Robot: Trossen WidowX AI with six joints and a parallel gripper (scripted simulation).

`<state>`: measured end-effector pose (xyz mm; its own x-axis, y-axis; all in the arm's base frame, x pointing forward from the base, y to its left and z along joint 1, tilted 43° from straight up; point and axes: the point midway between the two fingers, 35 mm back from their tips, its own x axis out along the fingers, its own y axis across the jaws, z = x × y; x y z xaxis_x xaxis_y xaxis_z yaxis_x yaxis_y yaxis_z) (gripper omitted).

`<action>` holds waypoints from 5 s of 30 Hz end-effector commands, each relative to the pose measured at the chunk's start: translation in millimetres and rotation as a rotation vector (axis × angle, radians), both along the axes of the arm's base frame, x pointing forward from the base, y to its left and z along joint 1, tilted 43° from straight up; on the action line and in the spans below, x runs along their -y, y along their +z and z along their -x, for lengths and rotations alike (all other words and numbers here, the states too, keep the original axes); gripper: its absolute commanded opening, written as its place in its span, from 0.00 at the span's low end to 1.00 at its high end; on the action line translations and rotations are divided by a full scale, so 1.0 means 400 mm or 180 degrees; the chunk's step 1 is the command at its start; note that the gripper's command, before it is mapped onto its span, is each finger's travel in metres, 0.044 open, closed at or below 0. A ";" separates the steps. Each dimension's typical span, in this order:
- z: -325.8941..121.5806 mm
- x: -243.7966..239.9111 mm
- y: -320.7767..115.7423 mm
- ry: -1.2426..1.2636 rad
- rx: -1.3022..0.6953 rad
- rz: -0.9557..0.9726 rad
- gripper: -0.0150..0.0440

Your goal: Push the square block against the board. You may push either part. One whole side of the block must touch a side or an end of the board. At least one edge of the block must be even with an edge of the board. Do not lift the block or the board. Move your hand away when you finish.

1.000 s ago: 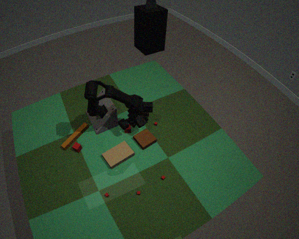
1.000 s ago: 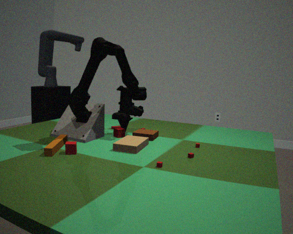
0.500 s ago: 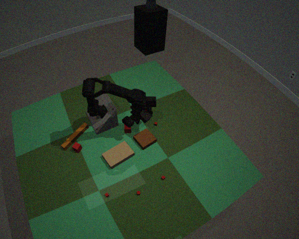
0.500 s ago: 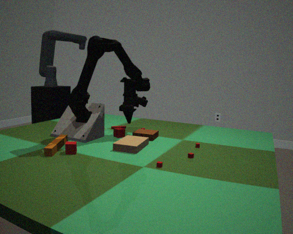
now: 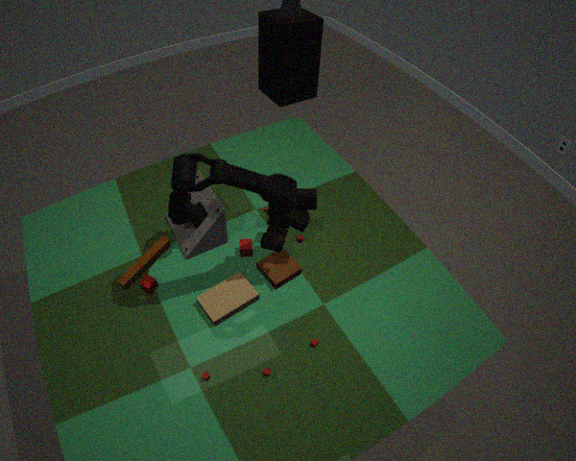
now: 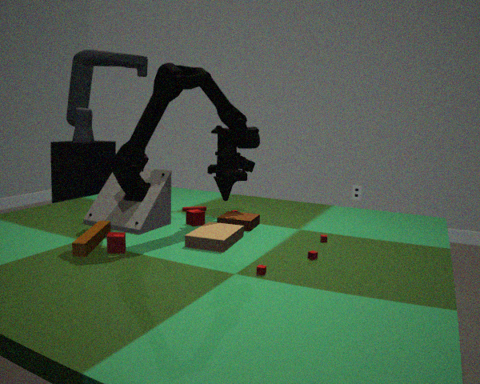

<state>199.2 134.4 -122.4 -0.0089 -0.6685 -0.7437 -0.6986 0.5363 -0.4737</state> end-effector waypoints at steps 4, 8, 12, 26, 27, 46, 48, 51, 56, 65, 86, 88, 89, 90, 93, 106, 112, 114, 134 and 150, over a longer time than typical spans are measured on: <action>-0.039 -0.024 -0.020 0.0557 -0.0492 0.0003 0.25; -0.060 -0.037 -0.032 0.0883 -0.0789 0.0000 0.25; -0.081 -0.049 -0.045 0.1209 -0.1087 -0.0003 0.25; -0.133 -0.075 -0.078 0.2064 -0.1869 -0.0012 0.25; -0.133 -0.075 -0.078 0.2064 -0.1869 -0.0012 0.25; -0.138 0.036 -0.163 0.2069 -0.1874 -0.0005 0.25; -0.139 0.041 -0.158 0.2069 -0.1874 -0.0005 0.25; -0.141 0.049 -0.150 0.2070 -0.1874 -0.0005 0.25; -0.143 0.063 -0.138 0.2070 -0.1875 -0.0004 0.25; -0.147 0.089 -0.115 0.2069 -0.1876 -0.0002 0.25; -0.148 0.138 -0.073 0.2065 -0.1881 0.0007 0.25; -0.149 0.134 -0.077 0.2065 -0.1880 0.0006 0.25; -0.149 0.131 -0.079 0.2066 -0.1880 0.0005 0.25; -0.149 0.128 -0.082 0.2066 -0.1880 0.0005 0.25; -0.150 0.118 -0.090 0.2067 -0.1879 0.0003 0.25; -0.149 0.078 -0.125 0.2068 -0.1876 -0.0001 0.25; -0.148 0.060 -0.142 0.2068 -0.1875 -0.0001 0.25; -0.147 0.054 -0.147 0.2068 -0.1875 -0.0002 0.25; -0.141 0.009 -0.006 0.2062 -0.1876 -0.0001 0.25; -0.145 0.113 -0.096 0.2061 -0.1875 0.0005 0.25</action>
